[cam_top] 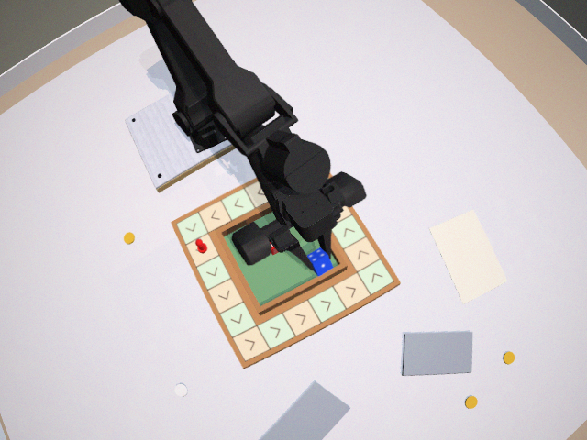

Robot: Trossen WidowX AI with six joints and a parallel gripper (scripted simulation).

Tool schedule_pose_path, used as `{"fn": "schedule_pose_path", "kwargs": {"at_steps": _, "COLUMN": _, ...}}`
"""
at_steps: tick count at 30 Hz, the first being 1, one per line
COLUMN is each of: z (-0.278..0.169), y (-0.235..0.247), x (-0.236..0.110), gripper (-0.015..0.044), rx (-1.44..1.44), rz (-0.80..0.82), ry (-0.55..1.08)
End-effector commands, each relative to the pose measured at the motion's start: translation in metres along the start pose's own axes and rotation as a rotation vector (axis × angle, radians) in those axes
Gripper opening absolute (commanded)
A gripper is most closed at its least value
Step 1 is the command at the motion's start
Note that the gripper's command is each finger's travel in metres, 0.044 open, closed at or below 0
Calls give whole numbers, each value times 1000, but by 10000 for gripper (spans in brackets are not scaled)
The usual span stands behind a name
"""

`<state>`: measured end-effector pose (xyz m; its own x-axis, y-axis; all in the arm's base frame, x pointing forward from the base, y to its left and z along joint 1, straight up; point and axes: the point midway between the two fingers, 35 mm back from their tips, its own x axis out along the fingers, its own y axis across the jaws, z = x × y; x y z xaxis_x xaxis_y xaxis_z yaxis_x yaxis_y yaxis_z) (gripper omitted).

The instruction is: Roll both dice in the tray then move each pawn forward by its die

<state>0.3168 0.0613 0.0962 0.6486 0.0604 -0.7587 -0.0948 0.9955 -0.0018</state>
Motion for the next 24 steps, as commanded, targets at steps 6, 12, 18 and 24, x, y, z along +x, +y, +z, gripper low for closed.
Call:
{"fn": "schedule_pose_path", "kwargs": {"at_steps": 6, "z": -3, "y": 0, "x": 0, "gripper": 0, "rx": 3, "rz": 0, "ry": -169}}
{"fn": "schedule_pose_path", "kwargs": {"at_steps": 12, "z": -5, "y": -1, "x": -28, "gripper": 0, "rx": 3, "rz": -1, "ry": -167}}
{"fn": "schedule_pose_path", "kwargs": {"at_steps": 18, "z": -10, "y": 1, "x": -46, "gripper": 0, "rx": 3, "rz": 0, "ry": -167}}
{"fn": "schedule_pose_path", "kwargs": {"at_steps": 24, "z": -10, "y": 1, "x": -46, "gripper": 0, "rx": 3, "rz": 0, "ry": -167}}
